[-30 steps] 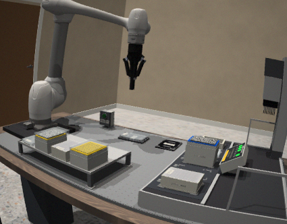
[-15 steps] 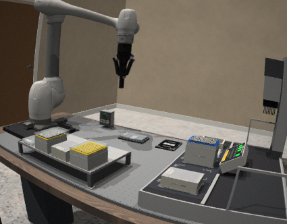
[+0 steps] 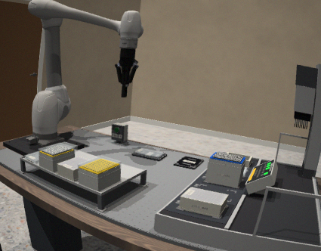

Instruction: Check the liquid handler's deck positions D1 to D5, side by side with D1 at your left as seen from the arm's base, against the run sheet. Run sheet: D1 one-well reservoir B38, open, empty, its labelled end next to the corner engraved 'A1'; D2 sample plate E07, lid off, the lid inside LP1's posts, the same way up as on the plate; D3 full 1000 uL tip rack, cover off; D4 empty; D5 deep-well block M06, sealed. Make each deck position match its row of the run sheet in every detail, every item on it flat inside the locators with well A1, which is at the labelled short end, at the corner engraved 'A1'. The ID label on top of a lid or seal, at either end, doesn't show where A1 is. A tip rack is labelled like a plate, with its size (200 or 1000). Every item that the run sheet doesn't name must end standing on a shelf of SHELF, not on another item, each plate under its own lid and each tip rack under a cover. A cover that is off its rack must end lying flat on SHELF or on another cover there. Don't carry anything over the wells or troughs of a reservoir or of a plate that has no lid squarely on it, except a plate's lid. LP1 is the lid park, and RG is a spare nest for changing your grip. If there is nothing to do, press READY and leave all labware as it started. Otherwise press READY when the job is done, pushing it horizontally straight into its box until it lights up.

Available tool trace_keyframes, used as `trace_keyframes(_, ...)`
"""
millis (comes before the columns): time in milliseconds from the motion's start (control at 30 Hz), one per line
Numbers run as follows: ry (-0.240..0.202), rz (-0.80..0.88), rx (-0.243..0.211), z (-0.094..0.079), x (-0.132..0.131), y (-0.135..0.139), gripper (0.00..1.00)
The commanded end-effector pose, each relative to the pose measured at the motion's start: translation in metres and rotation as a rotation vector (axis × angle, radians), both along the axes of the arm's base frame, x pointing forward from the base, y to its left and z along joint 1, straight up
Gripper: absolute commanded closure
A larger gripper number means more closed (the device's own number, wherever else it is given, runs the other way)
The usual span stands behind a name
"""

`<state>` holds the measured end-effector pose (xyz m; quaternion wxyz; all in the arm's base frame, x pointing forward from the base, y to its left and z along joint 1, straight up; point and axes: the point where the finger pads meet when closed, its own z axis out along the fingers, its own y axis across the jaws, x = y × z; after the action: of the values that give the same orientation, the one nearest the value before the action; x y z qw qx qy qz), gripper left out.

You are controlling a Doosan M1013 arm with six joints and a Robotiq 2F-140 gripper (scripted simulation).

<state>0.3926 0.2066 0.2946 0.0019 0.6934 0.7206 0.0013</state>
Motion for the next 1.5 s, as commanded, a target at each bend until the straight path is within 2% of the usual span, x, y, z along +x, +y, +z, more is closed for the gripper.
trace_keyframes(0, 0.008, -0.003, -0.003, -0.002, -0.015, 0.001, 0.9)
trace_keyframes(400, 0.008, -0.003, -0.003, -0.002, -0.075, 0.002, 0.9)
trace_keyframes(1467, 0.007, -0.003, -0.003, -0.002, -0.074, 0.003, 0.9)
